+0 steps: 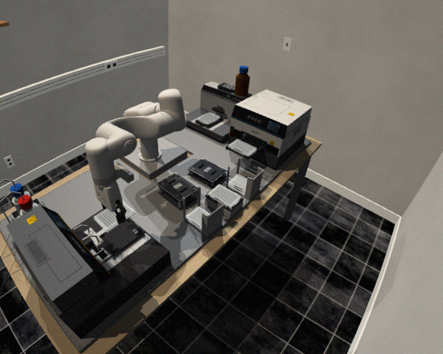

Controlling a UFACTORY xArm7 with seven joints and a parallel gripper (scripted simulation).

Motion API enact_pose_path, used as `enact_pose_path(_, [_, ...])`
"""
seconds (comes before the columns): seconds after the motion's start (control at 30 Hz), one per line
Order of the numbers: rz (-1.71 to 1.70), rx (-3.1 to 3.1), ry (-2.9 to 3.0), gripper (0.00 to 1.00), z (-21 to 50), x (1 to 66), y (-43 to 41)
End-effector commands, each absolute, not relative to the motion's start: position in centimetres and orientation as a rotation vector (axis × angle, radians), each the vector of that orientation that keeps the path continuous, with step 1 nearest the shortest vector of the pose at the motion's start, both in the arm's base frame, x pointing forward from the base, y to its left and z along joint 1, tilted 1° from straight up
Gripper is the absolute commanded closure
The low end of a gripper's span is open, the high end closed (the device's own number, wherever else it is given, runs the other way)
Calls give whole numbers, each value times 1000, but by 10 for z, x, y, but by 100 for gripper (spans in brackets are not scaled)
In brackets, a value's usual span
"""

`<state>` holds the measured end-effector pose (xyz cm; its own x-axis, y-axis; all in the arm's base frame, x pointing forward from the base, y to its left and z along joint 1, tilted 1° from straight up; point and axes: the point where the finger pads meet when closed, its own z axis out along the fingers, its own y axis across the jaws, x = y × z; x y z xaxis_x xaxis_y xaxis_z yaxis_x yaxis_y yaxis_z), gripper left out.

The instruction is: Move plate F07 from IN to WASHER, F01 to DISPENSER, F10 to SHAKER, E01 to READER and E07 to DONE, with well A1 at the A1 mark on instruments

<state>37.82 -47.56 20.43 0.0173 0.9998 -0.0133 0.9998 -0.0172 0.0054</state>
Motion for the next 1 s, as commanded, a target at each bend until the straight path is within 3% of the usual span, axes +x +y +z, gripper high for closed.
enact_pose_path(0.0, [-11,2229,2190,100,202,378,-476])
enact_pose_path(0.97, [-11,2229,2190,100,168,379,-477])
